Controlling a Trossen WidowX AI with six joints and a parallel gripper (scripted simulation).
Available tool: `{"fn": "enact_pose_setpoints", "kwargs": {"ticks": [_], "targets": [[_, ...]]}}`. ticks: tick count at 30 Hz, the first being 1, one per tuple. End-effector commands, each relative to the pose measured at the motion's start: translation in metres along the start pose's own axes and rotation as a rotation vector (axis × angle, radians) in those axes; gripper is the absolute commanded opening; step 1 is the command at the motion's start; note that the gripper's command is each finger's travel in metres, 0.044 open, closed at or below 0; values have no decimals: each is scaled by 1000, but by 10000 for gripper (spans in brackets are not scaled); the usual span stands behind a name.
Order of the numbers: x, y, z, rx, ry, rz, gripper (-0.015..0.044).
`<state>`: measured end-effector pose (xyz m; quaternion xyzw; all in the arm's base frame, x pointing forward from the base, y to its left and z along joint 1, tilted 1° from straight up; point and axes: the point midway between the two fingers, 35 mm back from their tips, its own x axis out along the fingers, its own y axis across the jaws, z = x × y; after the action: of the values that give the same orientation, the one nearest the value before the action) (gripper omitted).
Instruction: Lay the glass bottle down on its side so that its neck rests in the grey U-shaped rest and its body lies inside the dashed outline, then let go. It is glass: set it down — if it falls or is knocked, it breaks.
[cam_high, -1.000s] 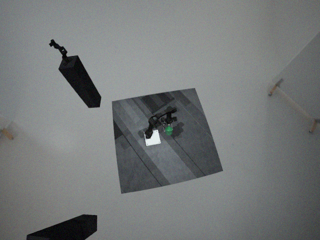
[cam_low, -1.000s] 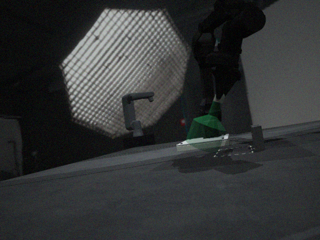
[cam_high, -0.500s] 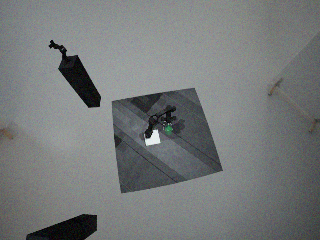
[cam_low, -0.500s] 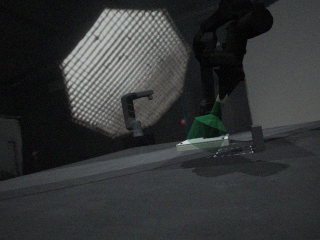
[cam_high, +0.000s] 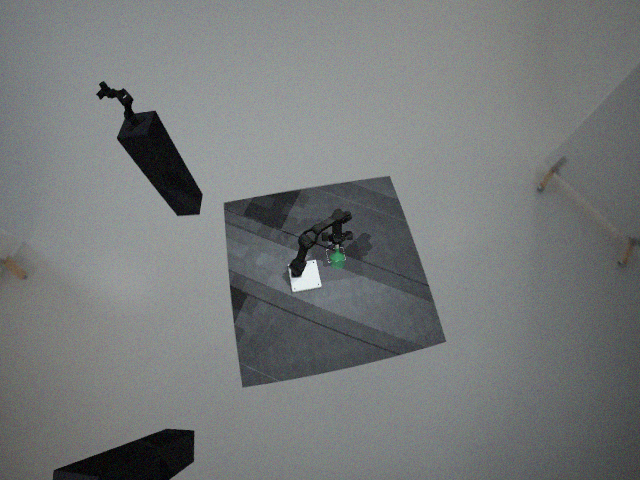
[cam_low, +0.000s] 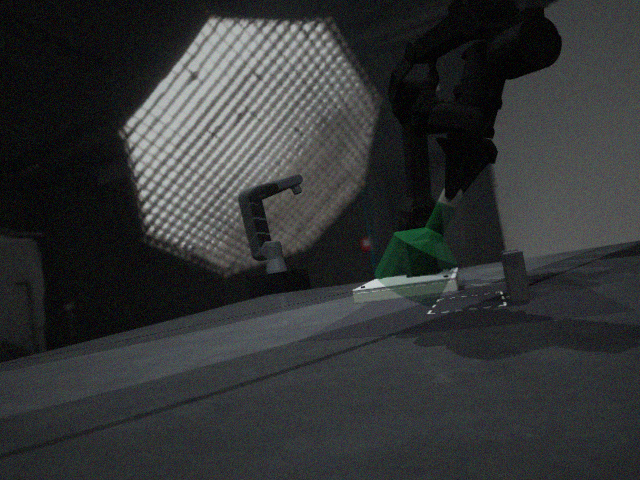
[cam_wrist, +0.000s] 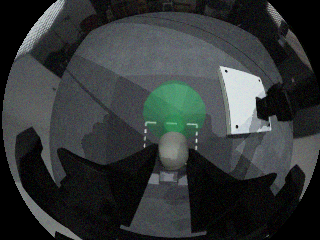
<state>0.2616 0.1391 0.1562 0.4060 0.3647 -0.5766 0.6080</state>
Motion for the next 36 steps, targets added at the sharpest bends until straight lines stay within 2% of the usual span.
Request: {"fn": "enact_pose_setpoints", "kwargs": {"ticks": [1,36], "targets": [[0,-1,-10,-1,7,-2,107],[1,-5,-40,4,-34,21,107]]}}
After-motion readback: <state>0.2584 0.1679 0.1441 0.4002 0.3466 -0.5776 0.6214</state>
